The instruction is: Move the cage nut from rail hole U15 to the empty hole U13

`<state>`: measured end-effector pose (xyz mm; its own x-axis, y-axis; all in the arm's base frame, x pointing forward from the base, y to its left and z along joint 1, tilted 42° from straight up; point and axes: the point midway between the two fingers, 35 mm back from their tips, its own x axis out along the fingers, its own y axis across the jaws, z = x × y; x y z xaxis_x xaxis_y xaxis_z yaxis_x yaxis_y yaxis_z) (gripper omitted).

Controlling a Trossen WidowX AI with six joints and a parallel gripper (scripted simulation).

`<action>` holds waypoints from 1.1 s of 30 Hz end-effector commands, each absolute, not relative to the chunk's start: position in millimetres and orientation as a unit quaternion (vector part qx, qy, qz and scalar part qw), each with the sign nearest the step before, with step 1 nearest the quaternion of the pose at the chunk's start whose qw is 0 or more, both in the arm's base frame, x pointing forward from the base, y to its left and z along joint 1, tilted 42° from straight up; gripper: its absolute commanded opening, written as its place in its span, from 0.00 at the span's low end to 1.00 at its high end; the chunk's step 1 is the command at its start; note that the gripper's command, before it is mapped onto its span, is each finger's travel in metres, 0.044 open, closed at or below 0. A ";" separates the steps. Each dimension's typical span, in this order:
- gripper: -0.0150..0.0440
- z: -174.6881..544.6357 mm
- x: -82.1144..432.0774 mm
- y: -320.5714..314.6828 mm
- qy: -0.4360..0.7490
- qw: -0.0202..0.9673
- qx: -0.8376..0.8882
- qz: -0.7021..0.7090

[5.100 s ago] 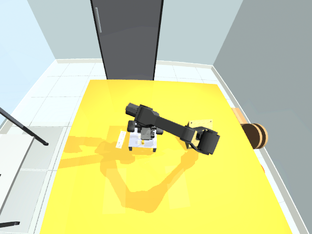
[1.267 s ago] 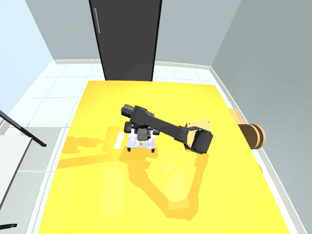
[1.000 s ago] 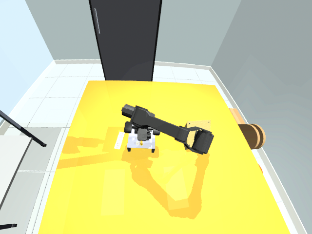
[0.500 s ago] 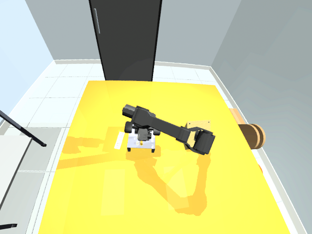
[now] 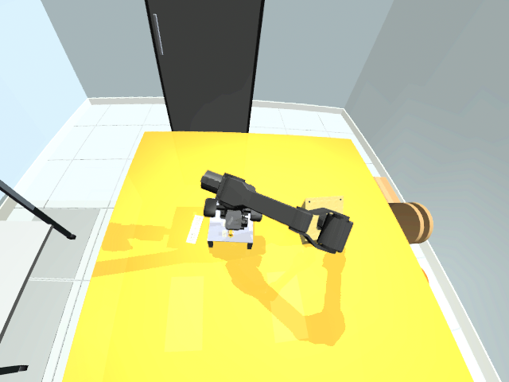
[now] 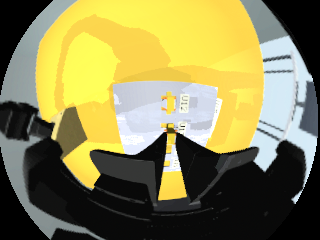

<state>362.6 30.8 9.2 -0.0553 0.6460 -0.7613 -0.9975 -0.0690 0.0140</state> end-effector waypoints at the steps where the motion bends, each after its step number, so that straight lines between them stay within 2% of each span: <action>1: 0.30 10.7 363.2 31.0 0.289 0.620 -0.302 0.663; 33: 0.30 9.8 361.5 31.8 0.283 0.635 -0.309 0.650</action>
<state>361.2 31.5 7.9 -0.0138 0.6480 -0.7615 -0.9990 -0.0411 -0.0168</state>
